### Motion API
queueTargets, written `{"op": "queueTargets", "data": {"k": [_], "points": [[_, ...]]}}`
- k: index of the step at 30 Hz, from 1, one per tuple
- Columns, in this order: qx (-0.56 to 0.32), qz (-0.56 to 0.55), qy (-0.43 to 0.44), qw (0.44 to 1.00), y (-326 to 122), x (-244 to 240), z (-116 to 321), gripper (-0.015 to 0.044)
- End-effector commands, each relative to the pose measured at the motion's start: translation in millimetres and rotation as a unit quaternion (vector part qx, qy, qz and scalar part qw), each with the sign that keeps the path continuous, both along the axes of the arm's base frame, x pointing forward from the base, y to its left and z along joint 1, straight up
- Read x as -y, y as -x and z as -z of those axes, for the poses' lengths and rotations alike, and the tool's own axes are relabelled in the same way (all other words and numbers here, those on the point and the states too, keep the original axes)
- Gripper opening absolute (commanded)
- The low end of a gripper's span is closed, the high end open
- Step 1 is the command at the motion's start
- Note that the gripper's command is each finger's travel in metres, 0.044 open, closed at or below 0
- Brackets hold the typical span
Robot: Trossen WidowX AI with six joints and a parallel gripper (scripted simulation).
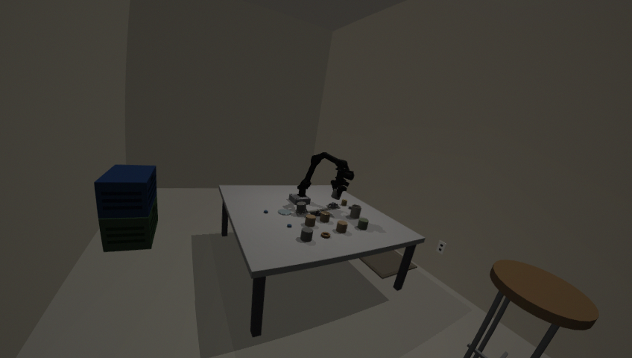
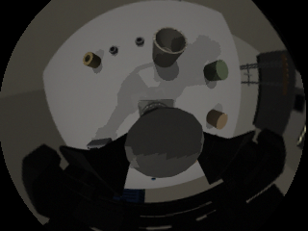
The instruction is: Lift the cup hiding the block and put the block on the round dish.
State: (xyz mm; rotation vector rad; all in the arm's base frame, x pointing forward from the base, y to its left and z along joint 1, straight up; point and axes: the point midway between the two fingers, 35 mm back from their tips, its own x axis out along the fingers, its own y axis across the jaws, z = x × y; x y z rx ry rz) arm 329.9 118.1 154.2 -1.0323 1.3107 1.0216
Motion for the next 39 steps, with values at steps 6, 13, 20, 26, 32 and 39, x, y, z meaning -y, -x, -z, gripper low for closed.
{"op": "queueTargets", "data": {"k": [6, 13, 20, 26, 32, 39], "points": [[0.0, 0.0, 0.0, 1.0, 1.1, 0.4, -5.1, 0.0], [0.0, 0.0, 0.0, 1.0, 1.1, 0.4, -5.1, 0.0], [0.0, 0.0, 0.0, 1.0, 1.1, 0.4, -5.1, 0.0], [0.0, 0.0, 0.0, 1.0, 1.1, 0.4, -5.1, 0.0], [0.0, 0.0, 0.0, 1.0, 1.1, 0.4, -5.1, 0.0], [0.0, 0.0, 0.0, 1.0, 1.1, 0.4, -5.1, 0.0]]}}
